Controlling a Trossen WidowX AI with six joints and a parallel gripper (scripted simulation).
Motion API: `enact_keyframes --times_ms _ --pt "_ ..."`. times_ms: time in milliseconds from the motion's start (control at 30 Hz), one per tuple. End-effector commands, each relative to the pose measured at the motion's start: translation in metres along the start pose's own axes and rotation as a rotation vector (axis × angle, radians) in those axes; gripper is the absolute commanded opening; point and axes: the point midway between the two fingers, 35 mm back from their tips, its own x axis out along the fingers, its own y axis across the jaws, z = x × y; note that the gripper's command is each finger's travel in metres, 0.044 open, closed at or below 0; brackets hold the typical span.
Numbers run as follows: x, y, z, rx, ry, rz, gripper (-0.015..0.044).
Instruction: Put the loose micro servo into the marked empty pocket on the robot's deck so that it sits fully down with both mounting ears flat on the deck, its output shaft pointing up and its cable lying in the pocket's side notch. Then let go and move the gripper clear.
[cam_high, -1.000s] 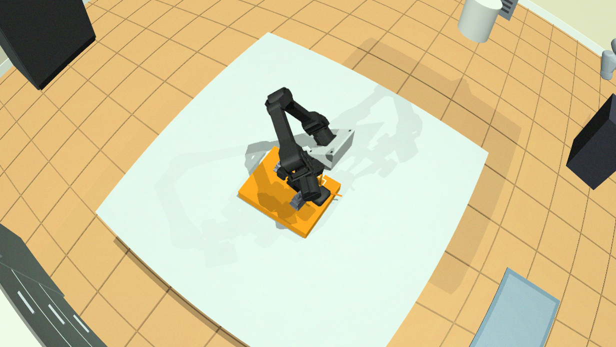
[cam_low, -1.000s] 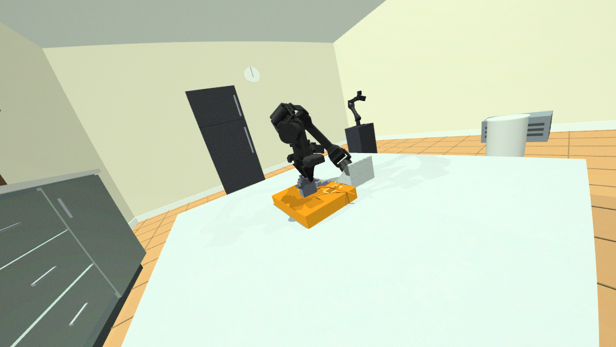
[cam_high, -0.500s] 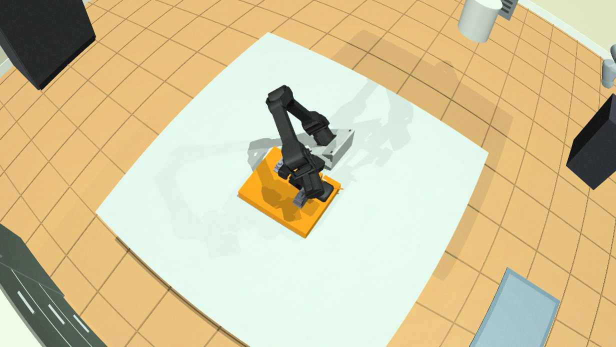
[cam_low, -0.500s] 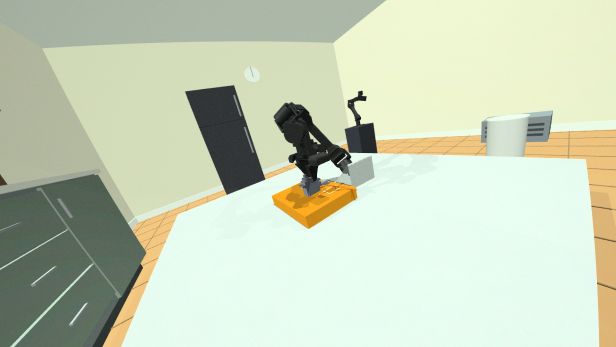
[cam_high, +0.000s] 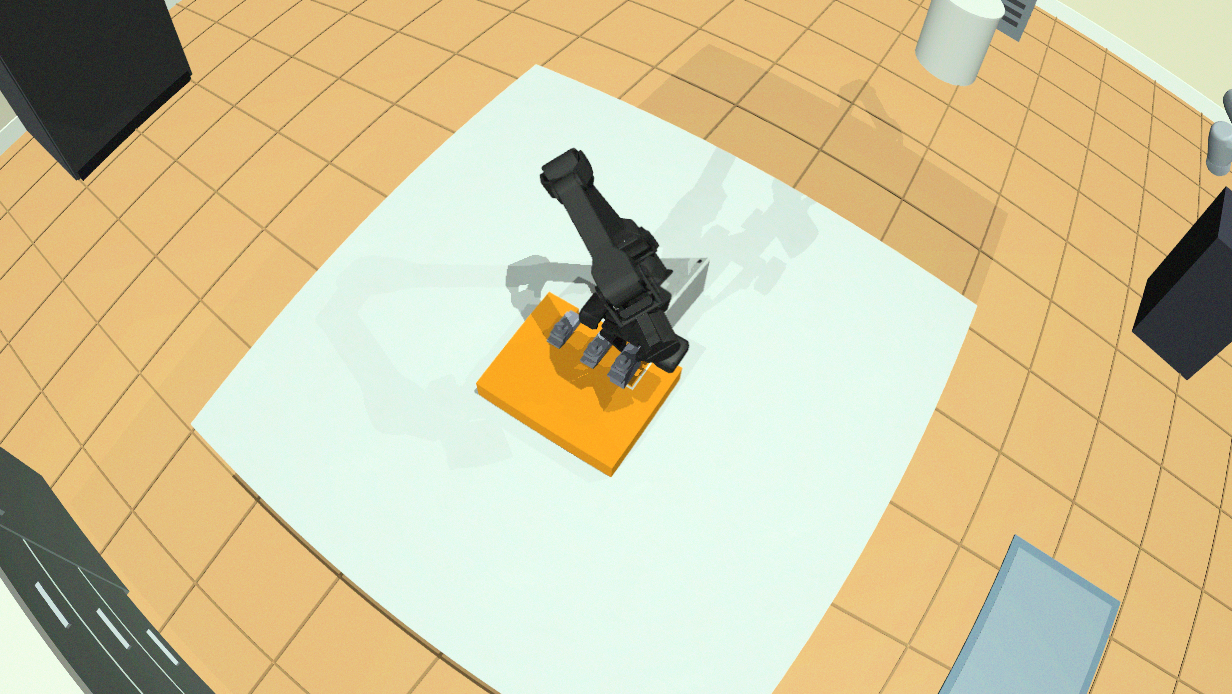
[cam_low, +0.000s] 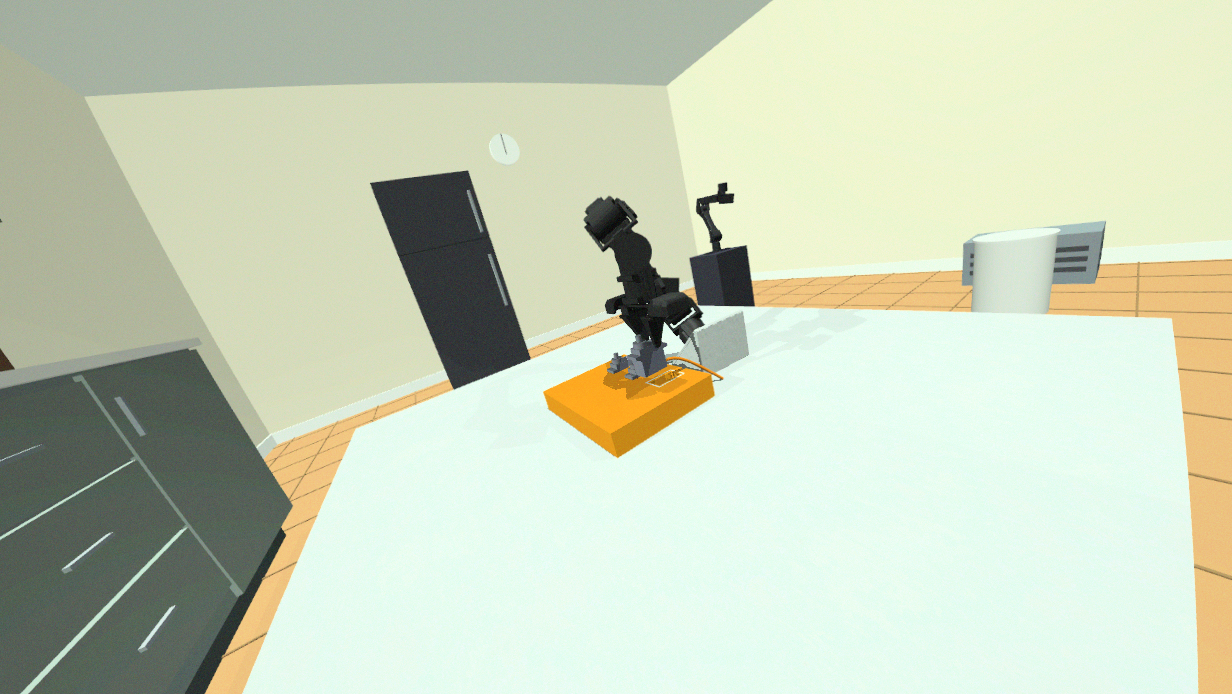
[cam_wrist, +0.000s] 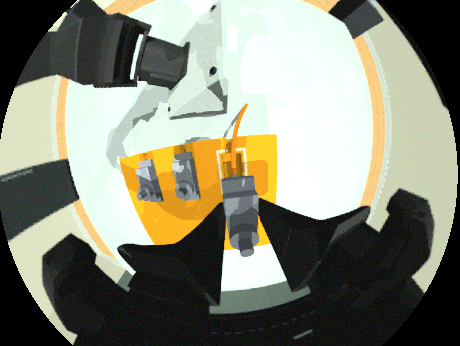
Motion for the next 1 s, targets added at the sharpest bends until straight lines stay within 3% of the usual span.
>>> enact_keyframes --times_ms 0,967 --pt "-0.001 0.000 0.021 0.004 0.004 -0.008 0.0000" --pt "0.019 -0.001 0.028 0.004 0.004 -0.007 0.0000"
